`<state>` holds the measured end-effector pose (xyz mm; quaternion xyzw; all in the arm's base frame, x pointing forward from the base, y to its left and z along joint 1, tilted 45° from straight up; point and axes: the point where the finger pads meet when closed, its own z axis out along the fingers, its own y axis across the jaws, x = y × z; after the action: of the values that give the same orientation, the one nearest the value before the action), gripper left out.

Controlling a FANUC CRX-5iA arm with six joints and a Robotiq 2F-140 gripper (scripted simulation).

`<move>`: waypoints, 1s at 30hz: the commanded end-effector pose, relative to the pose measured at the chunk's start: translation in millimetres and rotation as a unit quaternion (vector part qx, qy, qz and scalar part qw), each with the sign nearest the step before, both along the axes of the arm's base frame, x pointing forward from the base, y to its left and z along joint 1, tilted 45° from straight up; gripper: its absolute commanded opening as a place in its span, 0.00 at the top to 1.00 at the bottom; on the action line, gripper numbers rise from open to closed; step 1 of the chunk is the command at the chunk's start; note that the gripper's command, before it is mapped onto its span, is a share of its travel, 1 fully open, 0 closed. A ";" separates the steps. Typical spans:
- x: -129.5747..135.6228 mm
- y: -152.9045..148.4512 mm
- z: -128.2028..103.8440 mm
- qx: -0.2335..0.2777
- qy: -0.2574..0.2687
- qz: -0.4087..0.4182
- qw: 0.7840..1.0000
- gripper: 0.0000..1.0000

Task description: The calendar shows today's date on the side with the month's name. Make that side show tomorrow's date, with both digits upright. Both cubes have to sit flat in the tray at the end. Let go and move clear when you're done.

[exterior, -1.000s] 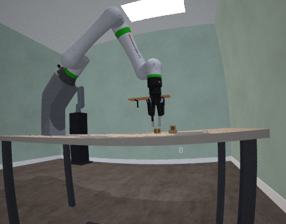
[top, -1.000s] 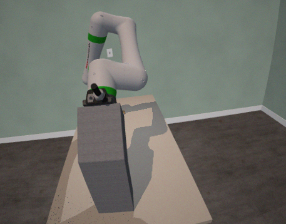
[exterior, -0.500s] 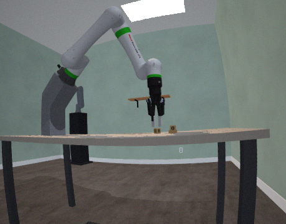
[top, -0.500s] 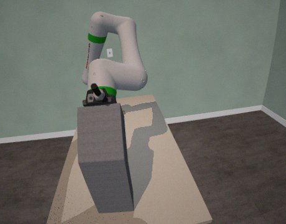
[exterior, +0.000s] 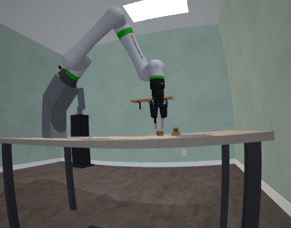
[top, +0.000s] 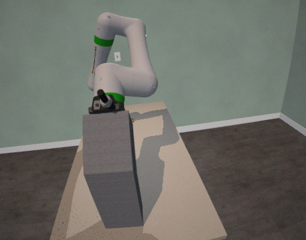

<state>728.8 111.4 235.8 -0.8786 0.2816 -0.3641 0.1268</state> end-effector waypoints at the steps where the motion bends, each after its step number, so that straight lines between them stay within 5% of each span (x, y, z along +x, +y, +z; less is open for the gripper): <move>1: 0.6 0.1 -0.4 0.000 0.000 0.000 1.000 0.64; 30: 21.4 0.6 -20.8 0.000 0.000 0.000 1.000 0.64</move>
<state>750.1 111.9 214.7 -0.8786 0.2816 -0.3641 0.1268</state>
